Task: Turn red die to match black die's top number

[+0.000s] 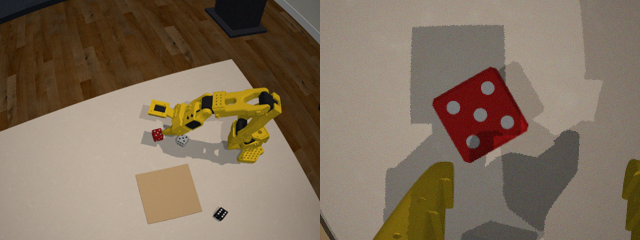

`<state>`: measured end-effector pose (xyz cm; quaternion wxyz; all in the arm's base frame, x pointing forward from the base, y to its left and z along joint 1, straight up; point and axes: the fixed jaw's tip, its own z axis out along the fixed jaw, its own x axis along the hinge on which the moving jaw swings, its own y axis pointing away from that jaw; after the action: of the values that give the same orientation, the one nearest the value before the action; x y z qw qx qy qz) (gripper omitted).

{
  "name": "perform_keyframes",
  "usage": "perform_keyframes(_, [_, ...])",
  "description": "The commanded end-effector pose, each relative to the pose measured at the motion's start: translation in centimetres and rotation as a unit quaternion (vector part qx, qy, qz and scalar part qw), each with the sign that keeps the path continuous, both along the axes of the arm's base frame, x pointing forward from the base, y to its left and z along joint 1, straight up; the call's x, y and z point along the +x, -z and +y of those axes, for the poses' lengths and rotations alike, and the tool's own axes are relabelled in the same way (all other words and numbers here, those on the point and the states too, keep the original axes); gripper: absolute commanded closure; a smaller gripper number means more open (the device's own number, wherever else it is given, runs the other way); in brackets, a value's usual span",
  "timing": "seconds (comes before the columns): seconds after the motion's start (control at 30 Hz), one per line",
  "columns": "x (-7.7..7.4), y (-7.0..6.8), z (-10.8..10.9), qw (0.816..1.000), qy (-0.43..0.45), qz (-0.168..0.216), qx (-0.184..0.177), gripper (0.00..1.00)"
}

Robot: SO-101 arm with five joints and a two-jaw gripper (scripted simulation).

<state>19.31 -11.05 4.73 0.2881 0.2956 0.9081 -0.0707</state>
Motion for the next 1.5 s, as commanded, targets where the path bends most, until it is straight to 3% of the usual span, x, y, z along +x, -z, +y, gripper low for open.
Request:
perform_keyframes(0.0, [0.8, -1.5, -0.6, 0.999, 0.003, -0.034, -0.020, 0.69])
perform_keyframes(1.1, [0.9, -1.7, -0.6, 0.999, 0.003, -0.038, -0.022, 0.69])
perform_keyframes(1.27, [1.2, -3.2, -0.8, 0.997, 0.003, -0.068, -0.041, 0.69])
perform_keyframes(1.47, [1.5, -6.7, -1.0, 0.987, 0.002, -0.139, -0.085, 0.69])
